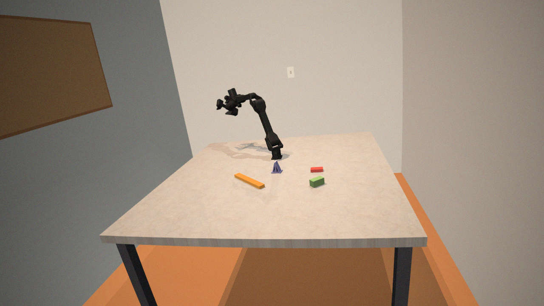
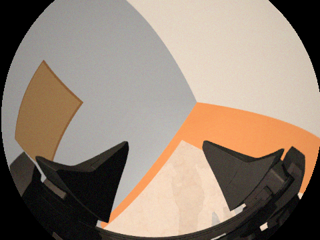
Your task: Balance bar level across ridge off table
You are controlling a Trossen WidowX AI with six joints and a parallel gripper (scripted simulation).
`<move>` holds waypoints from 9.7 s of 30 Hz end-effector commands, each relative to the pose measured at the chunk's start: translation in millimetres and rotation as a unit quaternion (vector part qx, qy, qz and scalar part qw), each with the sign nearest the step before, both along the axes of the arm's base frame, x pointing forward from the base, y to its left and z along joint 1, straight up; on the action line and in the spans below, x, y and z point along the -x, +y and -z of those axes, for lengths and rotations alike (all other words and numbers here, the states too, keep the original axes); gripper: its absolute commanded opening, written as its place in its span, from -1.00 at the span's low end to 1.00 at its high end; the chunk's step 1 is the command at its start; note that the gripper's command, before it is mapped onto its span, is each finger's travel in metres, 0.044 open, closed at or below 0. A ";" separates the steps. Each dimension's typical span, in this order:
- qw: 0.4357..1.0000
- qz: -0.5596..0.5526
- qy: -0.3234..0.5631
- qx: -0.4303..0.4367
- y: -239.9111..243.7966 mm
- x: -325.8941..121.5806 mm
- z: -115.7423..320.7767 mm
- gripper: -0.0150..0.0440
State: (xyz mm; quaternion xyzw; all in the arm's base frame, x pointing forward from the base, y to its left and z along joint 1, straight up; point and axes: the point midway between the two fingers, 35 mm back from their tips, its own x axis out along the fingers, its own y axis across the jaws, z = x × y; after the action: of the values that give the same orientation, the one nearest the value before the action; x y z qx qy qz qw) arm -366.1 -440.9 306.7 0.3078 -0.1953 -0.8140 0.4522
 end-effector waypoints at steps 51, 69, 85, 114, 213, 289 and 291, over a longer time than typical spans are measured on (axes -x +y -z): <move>0.881 -0.407 0.140 -0.195 -85.3 -373.8 79.4 0.58; 0.765 -0.552 0.229 -0.240 -44.3 -502.9 108.0 0.58; 0.622 -0.666 0.320 -0.259 18.3 -598.6 130.1 0.58; 0.295 -0.800 0.469 -0.230 175.2 -712.8 160.8 0.58; -0.145 -0.800 0.569 -0.124 365.6 -742.7 251.9 -0.12; -0.274 -0.764 0.583 -0.035 456.9 -677.6 133.7 -0.49; -0.283 -0.761 0.583 -0.029 462.5 -671.9 134.0 -0.49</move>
State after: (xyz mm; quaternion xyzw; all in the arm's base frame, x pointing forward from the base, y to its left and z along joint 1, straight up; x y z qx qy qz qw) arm 314.1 15.1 172.4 0.3899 -0.5829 -0.3809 -0.6026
